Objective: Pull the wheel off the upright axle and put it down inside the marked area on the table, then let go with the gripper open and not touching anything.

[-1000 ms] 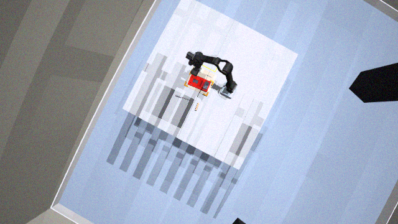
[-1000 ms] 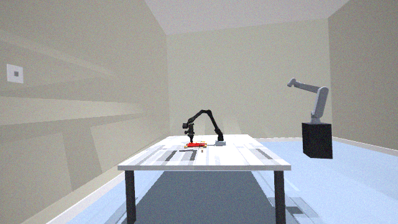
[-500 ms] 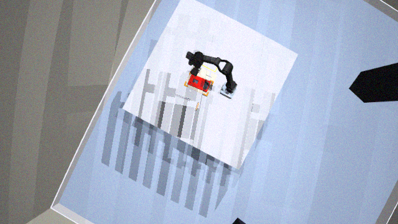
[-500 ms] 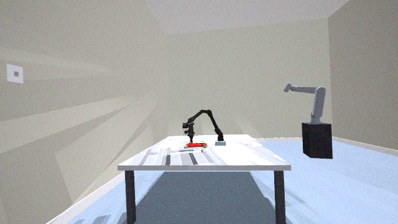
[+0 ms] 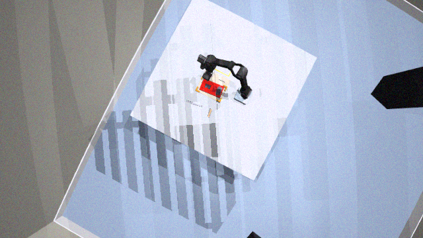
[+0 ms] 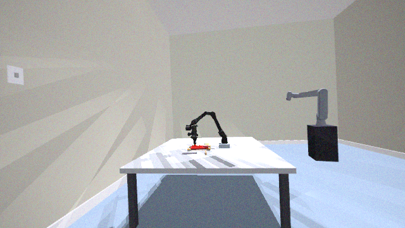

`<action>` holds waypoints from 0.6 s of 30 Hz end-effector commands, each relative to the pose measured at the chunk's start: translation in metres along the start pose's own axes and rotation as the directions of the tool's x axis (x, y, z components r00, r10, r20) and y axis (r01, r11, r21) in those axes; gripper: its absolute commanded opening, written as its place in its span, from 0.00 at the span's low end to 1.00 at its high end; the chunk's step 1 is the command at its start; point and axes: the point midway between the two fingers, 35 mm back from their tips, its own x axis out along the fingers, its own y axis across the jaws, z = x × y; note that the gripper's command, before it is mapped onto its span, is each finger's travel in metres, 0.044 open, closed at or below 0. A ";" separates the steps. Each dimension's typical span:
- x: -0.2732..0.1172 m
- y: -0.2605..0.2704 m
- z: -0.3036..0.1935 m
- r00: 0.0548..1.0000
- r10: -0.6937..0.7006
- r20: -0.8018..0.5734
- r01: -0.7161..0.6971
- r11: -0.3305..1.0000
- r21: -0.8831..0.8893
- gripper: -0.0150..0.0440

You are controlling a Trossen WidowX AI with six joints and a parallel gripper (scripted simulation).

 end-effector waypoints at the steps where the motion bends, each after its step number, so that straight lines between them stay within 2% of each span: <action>1: -0.004 0.000 0.000 1.000 0.000 0.004 0.000 1.000 0.000 0.25; 18: -0.010 0.000 0.000 1.000 -0.001 0.004 0.001 1.000 0.000 0.25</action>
